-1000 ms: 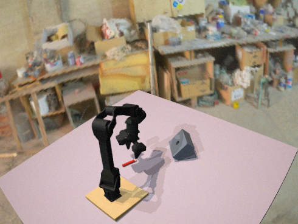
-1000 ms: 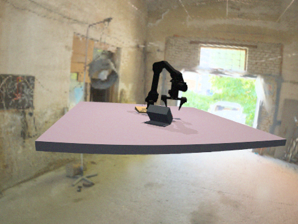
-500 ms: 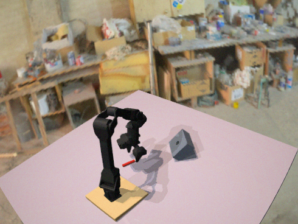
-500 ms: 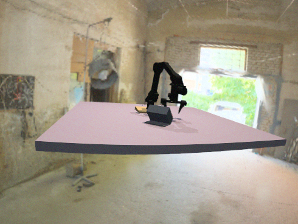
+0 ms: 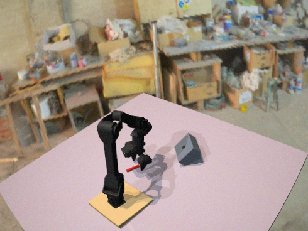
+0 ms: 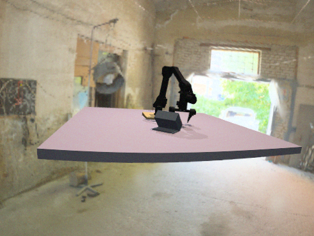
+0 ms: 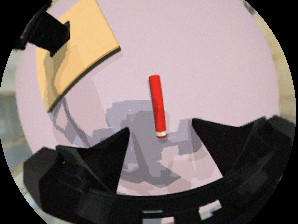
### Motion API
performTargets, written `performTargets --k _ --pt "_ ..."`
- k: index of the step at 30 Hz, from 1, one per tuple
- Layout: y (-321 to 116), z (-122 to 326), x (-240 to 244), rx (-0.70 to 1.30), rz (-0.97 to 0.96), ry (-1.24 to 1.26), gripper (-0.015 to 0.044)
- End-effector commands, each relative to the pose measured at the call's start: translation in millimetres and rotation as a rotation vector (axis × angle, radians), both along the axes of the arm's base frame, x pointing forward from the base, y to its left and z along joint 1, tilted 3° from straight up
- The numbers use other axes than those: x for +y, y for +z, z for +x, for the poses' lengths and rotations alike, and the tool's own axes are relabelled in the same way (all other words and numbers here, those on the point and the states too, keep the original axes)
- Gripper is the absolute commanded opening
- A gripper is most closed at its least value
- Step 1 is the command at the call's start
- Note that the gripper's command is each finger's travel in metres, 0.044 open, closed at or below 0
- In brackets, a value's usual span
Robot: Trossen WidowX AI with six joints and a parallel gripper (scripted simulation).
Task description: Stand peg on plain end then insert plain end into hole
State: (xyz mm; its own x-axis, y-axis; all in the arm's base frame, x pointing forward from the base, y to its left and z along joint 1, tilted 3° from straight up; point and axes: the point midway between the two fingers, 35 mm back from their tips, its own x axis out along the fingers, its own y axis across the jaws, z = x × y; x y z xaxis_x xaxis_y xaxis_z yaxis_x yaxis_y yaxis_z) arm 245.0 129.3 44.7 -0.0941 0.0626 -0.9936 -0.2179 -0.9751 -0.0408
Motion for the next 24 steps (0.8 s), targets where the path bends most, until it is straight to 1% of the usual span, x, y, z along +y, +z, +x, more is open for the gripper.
performTargets --k 1,11,12,19,24 --pt "-3.8 -2.4 -0.4 0.009 0.002 0.004 0.0387" --pt "-3.8 -2.4 -0.4 0.009 0.002 0.004 0.0125" --pt "-3.8 -2.4 -0.4 0.009 0.002 0.004 0.011" --pt "-3.8 -2.4 -0.4 0.009 0.002 0.004 0.011" --pt "-3.8 -2.4 -0.4 0.009 0.002 0.004 0.0077"
